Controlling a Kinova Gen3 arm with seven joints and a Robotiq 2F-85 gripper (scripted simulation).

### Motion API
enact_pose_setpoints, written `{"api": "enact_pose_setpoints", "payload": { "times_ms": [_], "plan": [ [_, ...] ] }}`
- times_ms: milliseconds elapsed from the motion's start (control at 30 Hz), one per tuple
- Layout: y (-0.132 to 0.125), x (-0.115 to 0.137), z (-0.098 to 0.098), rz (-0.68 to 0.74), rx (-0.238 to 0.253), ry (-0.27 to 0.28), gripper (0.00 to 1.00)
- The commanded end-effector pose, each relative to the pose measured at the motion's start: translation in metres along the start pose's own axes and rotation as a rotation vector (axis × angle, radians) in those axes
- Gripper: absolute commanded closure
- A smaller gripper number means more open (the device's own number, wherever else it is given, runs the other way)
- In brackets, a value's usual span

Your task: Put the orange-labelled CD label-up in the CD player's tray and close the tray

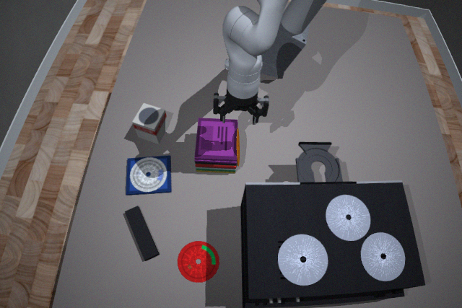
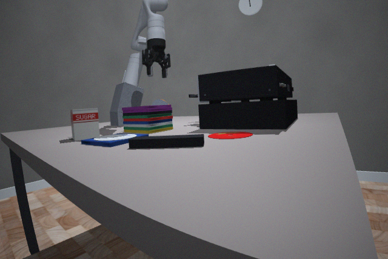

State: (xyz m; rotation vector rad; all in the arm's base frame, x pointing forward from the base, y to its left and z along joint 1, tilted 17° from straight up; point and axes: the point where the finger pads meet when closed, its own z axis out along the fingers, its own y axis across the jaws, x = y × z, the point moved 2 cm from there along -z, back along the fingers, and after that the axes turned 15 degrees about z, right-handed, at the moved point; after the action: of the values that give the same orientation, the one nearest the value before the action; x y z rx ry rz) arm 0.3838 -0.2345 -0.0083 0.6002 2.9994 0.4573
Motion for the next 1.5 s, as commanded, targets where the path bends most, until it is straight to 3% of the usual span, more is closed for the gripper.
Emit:
{"api": "enact_pose_setpoints", "payload": {
  "times_ms": [0, 467, 1467],
  "plan": [
    [0.0, 0.0, 0.001, 0.0, -0.002, -0.001, 0.84],
    [-0.006, -0.003, 0.075, -0.004, -0.118, 0.031, 0.84],
    [-0.006, -0.003, 0.077, -0.004, -0.121, 0.031, 0.84]
  ]
}}
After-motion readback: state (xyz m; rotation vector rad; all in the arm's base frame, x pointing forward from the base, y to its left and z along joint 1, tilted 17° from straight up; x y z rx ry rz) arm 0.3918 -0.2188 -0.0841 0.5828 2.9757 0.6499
